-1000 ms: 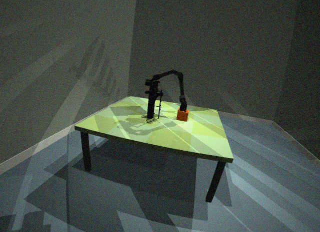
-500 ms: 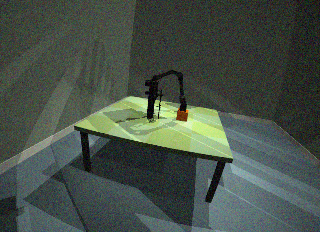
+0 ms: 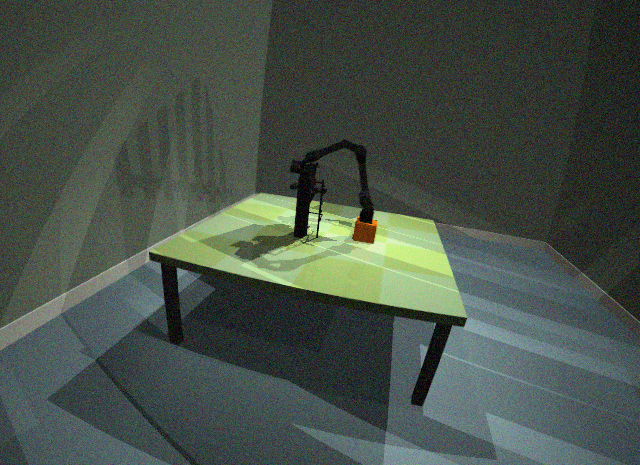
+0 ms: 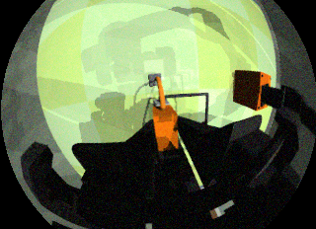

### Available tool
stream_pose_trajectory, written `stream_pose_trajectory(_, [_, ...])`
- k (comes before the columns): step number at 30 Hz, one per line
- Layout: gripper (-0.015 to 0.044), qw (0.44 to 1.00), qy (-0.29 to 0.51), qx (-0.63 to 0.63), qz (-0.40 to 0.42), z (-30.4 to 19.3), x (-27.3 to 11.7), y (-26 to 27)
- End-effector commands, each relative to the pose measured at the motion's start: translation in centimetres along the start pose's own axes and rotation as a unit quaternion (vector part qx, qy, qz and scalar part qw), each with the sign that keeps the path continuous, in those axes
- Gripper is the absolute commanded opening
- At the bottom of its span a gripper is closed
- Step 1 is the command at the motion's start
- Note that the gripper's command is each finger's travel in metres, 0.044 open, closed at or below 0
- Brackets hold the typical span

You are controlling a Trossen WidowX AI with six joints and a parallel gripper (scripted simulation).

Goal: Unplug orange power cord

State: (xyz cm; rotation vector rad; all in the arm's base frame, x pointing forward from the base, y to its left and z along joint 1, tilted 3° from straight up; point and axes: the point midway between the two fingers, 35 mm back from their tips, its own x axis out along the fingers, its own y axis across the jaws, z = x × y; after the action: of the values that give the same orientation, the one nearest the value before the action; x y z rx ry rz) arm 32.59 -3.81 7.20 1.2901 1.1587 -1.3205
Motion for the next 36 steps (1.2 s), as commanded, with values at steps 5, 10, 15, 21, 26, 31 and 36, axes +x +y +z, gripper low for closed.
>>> stream_pose_trajectory(5, [0.0000, 1.000, -0.009, 0.006, 0.002, 2.1, -0.1, 0.2])
stream_pose_trajectory(10, [0.0000, 1.000, -0.009, 0.006, 0.001, 2.9, -0.1, 0.1])
stream_pose_trajectory(15, [0.0000, 1.000, -0.010, 0.007, 0.001, 3.8, -0.2, 0.1])
stream_pose_trajectory(21, [0.0000, 1.000, -0.010, 0.007, 0.001, 4.8, -0.2, -0.1])
stream_pose_trajectory(26, [0.0000, 1.000, -0.010, 0.007, 0.000, 5.6, -0.3, -0.3])
stream_pose_trajectory(31, [0.0131, 1.000, -0.008, 0.007, -0.001, 3.7, -0.1, -0.2])
stream_pose_trajectory(36, [0.0262, 1.000, -0.008, 0.007, -0.001, 3.7, -0.1, -0.2])
